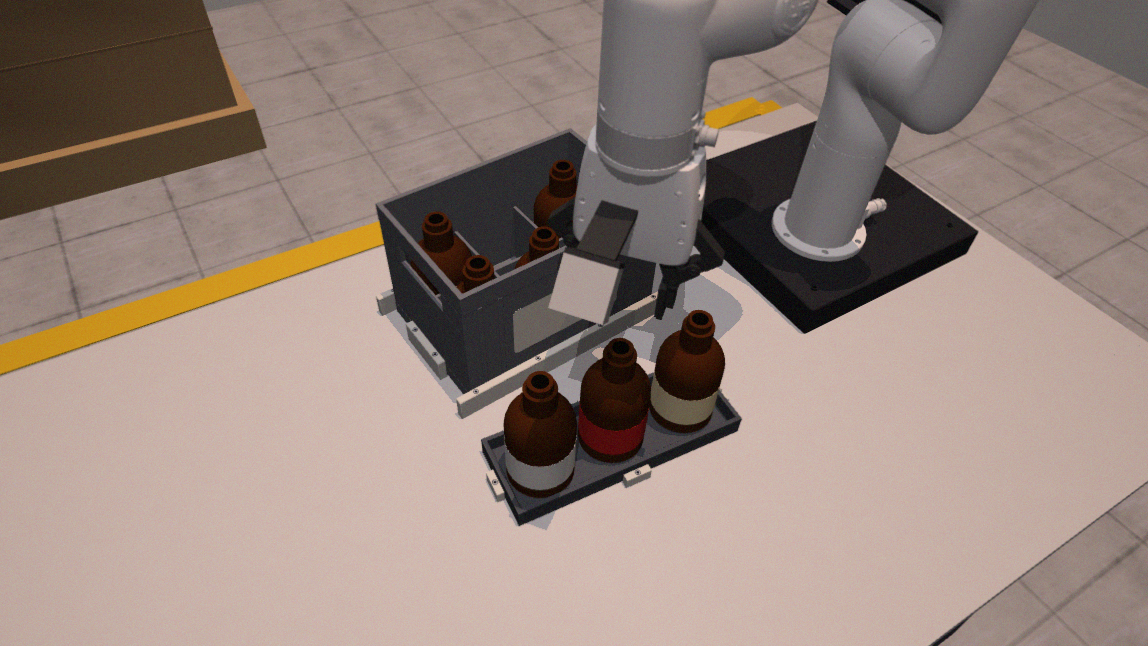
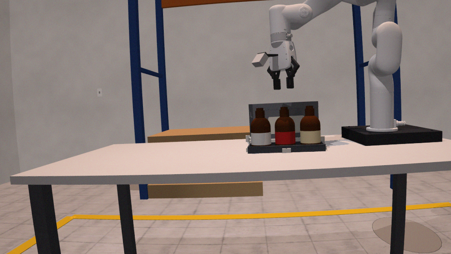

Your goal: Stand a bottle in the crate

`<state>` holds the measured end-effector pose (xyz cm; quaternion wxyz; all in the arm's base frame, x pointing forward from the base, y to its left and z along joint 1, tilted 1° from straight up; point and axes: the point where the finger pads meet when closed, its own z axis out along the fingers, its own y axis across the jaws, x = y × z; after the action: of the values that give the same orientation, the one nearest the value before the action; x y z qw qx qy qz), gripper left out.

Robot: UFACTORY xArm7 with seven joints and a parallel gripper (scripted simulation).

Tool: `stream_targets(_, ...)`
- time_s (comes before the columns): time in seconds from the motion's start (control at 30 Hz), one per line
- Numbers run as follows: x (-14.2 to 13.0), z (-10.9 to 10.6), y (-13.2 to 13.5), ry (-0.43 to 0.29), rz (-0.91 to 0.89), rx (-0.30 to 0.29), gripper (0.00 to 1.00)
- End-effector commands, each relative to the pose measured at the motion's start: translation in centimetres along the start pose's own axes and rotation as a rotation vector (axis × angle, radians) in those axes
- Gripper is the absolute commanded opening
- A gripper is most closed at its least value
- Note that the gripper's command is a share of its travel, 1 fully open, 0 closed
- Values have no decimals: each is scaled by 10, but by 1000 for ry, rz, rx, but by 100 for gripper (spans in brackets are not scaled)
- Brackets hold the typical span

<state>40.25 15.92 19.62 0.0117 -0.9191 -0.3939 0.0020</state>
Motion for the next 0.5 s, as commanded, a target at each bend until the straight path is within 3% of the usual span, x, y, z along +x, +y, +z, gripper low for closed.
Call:
stream_targets(0.0,1,-2,1,4,0,-2,65)
stream_targets(0.47,1,4,1,4,0,-2,65)
